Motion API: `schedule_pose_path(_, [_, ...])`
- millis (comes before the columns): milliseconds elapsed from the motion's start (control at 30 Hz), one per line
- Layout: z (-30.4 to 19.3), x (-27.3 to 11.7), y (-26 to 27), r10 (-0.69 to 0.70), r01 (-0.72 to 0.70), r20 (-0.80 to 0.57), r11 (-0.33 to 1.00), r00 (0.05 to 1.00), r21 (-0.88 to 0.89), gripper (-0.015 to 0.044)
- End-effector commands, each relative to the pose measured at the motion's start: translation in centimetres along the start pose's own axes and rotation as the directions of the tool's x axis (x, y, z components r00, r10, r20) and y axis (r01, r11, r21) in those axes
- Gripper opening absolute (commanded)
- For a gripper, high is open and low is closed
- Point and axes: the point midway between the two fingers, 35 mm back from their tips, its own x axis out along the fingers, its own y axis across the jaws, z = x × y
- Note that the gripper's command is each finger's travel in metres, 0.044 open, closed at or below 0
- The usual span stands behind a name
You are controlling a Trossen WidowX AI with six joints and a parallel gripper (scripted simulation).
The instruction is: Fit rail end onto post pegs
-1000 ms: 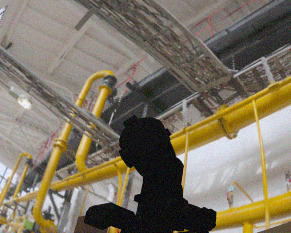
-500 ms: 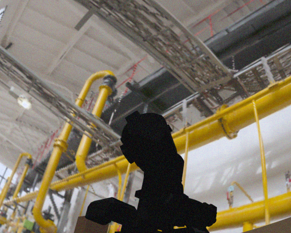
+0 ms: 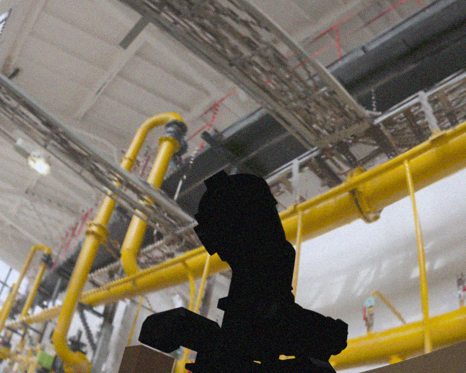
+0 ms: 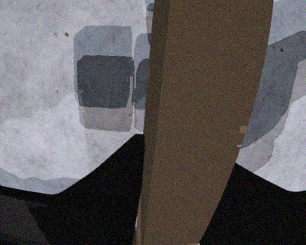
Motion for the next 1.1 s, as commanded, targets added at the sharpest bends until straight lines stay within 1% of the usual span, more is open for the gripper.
schedule_pose_path(0, [0.37, -1.08, -0.16, -0.015, 0.015, 0.023, 1.000, 1.000, 0.002, 0.0000])
schedule_pose_path(1067, [0.38, -0.75, -0.10, -0.015, 0.015, 0.023, 1.000, 1.000, 0.002, 0.0000])
